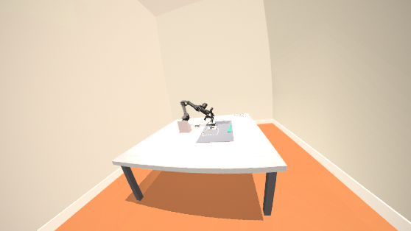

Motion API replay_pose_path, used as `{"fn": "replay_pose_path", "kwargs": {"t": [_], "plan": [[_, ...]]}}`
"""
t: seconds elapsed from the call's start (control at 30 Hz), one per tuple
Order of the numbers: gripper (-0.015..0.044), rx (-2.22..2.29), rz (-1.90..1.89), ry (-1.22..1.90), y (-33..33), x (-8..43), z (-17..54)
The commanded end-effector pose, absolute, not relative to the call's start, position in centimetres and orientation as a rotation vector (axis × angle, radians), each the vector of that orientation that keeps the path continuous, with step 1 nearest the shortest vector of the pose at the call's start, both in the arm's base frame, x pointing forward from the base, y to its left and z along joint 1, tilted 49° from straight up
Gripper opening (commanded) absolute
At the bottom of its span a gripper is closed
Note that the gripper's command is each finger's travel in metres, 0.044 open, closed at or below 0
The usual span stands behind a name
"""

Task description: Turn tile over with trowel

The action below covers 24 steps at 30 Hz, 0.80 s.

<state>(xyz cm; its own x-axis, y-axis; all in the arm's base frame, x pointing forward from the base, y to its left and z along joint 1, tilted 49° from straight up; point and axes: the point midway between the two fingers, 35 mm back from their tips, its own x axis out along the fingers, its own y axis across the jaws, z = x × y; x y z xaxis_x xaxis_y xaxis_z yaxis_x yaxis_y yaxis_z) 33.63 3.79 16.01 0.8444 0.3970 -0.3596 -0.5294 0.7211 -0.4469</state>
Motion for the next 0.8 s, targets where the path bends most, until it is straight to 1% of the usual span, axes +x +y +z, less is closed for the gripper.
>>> {"fn": "replay_pose_path", "kwargs": {"t": [0.0,0.77], "plan": [[0.0000,-0.568,0.512,0.244,4.1,33.8,15.7],[0.0000,-0.566,0.512,0.243,6.4,35.1,13.6]]}}
